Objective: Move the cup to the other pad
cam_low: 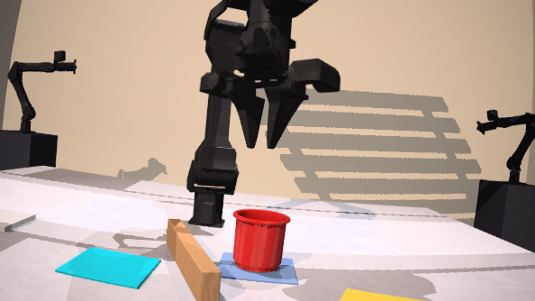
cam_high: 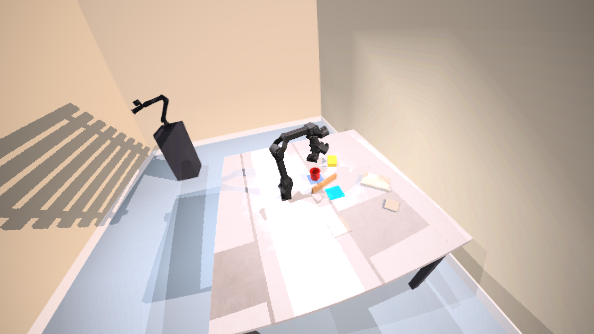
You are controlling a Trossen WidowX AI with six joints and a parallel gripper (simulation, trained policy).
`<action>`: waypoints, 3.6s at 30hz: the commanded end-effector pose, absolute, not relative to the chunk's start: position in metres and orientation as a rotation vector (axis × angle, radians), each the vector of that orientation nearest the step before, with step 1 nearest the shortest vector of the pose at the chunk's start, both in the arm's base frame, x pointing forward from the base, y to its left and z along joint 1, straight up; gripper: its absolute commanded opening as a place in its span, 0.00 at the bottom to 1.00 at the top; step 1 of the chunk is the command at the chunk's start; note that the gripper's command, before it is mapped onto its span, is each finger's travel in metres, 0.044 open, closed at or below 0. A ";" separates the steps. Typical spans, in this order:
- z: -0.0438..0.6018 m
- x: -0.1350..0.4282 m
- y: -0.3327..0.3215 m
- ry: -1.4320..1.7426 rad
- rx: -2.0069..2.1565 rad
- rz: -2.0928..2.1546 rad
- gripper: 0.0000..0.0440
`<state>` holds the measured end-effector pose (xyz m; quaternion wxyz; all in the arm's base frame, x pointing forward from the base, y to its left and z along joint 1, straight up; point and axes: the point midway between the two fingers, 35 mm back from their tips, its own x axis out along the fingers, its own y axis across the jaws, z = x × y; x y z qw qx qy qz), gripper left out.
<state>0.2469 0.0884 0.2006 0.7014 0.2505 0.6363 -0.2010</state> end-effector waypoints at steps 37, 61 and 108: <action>0.092 0.225 0.077 1.565 0.433 -0.679 0.39; 0.065 0.229 0.074 1.550 0.378 -0.574 0.00; 0.154 0.300 -0.002 1.209 0.753 -0.684 0.00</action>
